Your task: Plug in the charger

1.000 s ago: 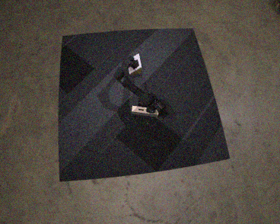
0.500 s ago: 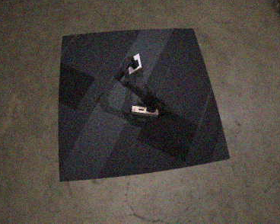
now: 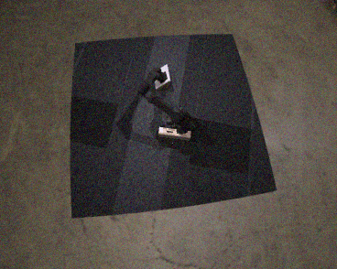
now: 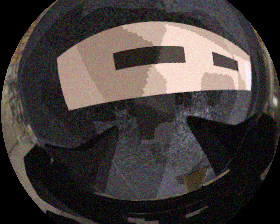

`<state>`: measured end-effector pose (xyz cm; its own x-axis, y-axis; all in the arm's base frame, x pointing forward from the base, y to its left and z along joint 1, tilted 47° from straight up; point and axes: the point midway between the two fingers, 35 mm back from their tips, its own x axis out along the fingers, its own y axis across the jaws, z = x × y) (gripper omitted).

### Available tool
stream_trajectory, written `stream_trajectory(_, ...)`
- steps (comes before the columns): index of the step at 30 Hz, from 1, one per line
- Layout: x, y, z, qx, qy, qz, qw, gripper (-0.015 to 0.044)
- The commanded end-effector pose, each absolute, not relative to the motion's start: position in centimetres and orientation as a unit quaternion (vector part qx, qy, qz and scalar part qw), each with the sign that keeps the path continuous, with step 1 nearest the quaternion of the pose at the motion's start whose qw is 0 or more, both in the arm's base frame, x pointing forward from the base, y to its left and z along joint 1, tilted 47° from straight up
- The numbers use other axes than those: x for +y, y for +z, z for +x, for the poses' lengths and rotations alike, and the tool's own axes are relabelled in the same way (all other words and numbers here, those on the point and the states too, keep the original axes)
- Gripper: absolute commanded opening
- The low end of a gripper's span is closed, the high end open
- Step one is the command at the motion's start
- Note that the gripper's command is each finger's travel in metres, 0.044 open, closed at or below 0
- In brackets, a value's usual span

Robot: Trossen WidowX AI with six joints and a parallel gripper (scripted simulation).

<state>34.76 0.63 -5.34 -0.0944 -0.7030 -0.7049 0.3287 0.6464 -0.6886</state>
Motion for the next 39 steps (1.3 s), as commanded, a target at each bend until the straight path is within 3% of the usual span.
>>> stream_trajectory(1,0.8,-5.5,34.2,0.626,-0.394,-0.147,0.656,0.0440)
stream_trajectory(39,1.9,-6.3,30.5,0.621,-0.393,-0.154,0.660,0.0440)
